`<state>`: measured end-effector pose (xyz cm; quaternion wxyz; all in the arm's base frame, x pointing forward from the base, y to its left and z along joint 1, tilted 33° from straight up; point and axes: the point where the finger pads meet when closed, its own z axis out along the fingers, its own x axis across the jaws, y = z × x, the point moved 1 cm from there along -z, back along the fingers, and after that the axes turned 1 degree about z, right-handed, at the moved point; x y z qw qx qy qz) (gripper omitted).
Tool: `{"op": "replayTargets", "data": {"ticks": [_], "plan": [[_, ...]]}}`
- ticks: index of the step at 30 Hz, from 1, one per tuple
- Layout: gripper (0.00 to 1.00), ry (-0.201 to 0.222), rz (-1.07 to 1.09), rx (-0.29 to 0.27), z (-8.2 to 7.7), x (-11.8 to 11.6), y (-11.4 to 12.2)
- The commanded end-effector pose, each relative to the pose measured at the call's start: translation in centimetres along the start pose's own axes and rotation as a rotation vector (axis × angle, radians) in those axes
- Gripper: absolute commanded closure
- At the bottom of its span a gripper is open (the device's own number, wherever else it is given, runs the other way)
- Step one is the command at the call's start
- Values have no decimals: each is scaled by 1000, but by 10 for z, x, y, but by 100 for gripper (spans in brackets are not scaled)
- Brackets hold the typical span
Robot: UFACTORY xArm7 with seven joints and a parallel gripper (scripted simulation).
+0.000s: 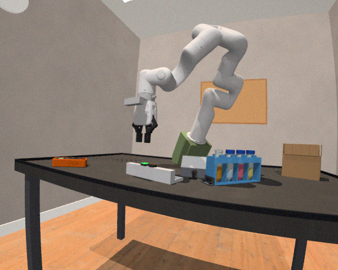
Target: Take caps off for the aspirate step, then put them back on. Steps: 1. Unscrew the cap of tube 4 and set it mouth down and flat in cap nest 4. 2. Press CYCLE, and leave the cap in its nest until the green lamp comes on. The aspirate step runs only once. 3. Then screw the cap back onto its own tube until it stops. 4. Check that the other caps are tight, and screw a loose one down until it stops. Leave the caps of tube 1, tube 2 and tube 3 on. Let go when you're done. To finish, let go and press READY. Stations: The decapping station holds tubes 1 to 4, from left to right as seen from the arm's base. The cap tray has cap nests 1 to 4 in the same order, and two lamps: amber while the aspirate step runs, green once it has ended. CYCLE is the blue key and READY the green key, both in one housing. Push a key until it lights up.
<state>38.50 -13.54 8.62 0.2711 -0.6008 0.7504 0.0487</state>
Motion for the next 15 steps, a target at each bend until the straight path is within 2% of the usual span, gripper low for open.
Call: {"op": "replayTargets", "data": {"ticks": [1,9,11,15], "plan": [[54,-15,-1,3,30,1,-3],[54,-15,-1,3,67,1,-3],[54,-15,-1,3,67,1,-3],[54,-15,-1,3,87,1,-4]]}}
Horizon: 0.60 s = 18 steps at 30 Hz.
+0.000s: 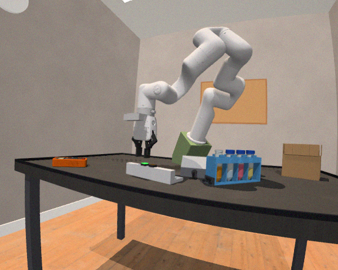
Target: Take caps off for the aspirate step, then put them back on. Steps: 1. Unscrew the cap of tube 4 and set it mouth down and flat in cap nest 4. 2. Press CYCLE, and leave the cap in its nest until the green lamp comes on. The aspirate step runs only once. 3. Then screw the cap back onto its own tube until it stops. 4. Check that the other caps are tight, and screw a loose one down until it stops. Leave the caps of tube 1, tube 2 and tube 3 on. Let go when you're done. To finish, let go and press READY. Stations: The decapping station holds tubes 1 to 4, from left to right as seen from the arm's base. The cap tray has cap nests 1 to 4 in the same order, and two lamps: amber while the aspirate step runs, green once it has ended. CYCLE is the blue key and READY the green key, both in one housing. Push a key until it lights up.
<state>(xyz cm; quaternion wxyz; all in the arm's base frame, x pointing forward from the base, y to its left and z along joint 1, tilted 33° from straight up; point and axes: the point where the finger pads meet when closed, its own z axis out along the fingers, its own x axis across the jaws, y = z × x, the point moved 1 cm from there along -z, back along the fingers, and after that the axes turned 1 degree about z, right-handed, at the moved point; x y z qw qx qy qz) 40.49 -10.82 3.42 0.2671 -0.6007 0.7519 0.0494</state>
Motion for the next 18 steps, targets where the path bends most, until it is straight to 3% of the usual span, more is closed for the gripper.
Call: {"op": "replayTargets", "data": {"ticks": [1,4,18], "plan": [[54,-21,-4,9,30,3,-6],[54,-21,-3,9,42,3,-7],[54,-21,-3,9,42,3,-7]]}}
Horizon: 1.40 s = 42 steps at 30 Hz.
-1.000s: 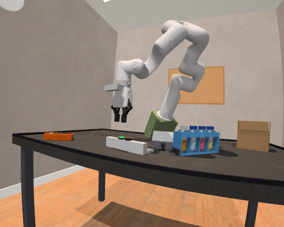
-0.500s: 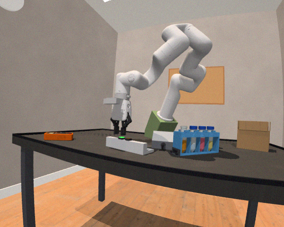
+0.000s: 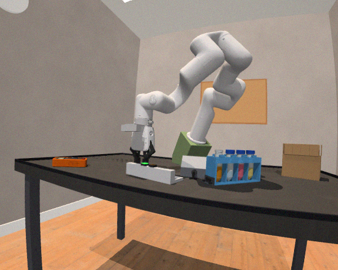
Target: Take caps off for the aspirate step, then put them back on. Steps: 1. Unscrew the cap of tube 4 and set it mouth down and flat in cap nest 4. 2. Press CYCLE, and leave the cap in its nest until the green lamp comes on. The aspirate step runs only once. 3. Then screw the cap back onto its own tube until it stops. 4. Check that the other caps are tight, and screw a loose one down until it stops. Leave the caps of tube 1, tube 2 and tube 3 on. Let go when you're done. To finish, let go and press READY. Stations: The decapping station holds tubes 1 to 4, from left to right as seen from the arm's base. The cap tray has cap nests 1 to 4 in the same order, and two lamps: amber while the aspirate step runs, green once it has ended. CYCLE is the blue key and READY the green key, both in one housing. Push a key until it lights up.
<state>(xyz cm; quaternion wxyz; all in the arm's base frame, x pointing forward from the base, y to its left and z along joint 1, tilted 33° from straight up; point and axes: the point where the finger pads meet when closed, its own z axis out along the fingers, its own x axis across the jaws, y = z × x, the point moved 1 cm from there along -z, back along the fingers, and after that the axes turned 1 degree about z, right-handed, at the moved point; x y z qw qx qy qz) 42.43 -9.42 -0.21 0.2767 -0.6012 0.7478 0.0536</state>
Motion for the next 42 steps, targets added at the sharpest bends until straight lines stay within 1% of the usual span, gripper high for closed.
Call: {"op": "replayTargets", "data": {"ticks": [1,25,32,33,42], "plan": [[54,1,1,4,-1,1,-2],[54,1,1,4,9,1,0],[54,1,1,4,9,1,0],[100,1,1,4,9,1,0],[100,1,1,4,9,1,0]]}}
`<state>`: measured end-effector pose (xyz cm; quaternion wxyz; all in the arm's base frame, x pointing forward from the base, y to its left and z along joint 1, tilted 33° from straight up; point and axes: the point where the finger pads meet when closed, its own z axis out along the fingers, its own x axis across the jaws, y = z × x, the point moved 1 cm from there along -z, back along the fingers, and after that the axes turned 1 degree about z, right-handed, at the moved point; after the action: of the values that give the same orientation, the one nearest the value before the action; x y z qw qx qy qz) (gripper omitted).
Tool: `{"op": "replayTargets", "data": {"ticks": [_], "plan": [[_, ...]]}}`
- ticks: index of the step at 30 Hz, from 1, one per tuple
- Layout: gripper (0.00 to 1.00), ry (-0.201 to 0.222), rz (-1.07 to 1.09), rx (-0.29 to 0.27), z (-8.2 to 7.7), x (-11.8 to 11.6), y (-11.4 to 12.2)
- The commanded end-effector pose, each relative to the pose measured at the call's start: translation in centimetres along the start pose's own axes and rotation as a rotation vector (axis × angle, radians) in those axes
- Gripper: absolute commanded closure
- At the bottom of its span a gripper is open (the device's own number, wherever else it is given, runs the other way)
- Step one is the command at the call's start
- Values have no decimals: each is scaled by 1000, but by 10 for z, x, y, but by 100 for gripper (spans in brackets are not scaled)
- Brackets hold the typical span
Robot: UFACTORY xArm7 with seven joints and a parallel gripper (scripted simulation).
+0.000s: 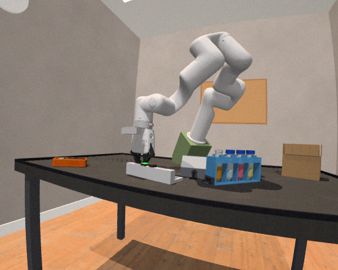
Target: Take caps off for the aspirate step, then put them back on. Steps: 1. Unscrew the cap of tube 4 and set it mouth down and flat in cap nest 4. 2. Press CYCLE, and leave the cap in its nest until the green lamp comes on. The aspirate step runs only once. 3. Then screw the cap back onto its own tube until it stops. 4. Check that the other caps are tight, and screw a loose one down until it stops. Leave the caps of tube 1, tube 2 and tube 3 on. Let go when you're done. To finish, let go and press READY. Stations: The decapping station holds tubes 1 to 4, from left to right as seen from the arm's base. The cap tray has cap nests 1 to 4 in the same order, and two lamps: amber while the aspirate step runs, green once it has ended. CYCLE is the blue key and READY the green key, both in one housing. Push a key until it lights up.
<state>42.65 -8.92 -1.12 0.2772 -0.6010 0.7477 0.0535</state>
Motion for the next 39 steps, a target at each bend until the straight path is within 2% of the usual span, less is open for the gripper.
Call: {"op": "replayTargets", "data": {"ticks": [1,5,19,21,36,39], "plan": [[100,2,1,4,-1,1,-1],[100,2,1,4,-1,1,-1],[100,1,1,4,-71,1,-1],[100,1,1,4,-71,1,-1],[100,1,0,4,-140,1,-1],[100,1,0,4,-141,1,-1]]}}
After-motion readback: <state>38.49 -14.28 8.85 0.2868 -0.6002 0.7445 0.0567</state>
